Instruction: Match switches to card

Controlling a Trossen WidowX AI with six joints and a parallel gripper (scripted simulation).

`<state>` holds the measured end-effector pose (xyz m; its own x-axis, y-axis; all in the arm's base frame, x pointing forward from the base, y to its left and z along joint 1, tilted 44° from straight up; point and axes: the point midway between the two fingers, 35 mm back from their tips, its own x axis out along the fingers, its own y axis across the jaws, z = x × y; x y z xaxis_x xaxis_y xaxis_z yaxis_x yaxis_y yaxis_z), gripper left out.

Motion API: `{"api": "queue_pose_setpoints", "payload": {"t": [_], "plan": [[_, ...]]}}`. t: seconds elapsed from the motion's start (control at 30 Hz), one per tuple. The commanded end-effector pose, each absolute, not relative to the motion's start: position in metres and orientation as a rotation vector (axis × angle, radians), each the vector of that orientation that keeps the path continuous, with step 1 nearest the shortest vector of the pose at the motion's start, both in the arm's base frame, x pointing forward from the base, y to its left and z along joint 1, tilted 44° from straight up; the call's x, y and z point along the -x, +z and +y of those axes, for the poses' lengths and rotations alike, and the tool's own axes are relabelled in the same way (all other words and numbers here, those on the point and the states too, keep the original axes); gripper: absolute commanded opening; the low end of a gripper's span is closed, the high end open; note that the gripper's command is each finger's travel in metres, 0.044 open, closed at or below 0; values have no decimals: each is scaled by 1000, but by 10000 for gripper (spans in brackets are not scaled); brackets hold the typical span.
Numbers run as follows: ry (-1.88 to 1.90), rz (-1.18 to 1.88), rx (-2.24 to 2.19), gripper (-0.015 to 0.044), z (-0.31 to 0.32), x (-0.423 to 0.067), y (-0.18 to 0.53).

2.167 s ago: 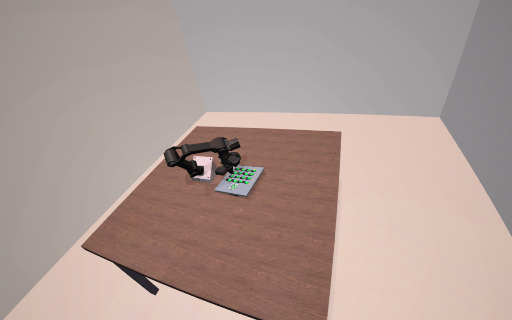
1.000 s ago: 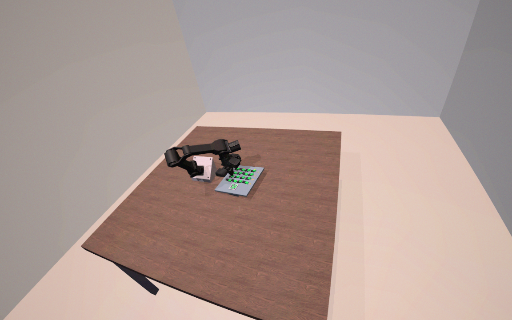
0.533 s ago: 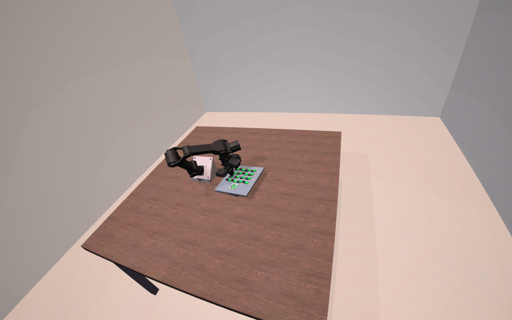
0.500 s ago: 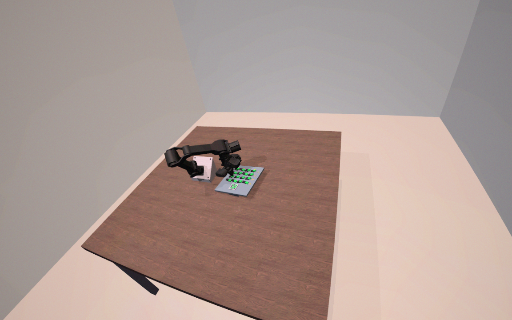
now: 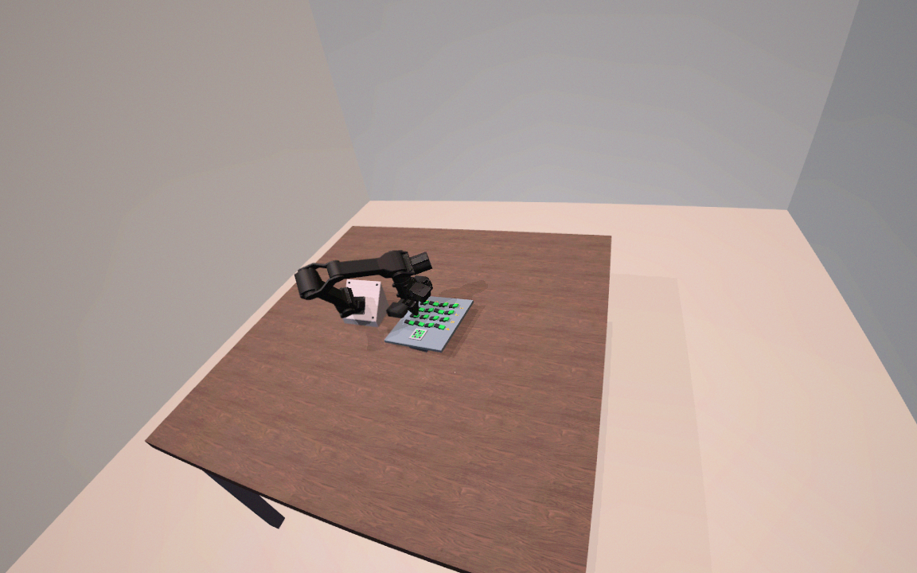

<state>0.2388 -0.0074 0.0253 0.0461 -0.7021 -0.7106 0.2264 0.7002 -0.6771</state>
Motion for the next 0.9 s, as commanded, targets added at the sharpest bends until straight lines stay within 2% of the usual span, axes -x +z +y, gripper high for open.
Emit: {"api": "queue_pose_setpoints", "payload": {"t": [0.0, 0.33, 0.53, 0.73, 0.87], "plan": [[-744, 1351, 445, 0, -9, -238, 24], [-744, 1349, 440, 0, -7, -239, 26], [-734, 1329, 453, 0, 38, -233, 69], [-734, 1329, 453, 0, 37, -232, 70], [-735, 1331, 455, 0, 19, -212, 86]]}}
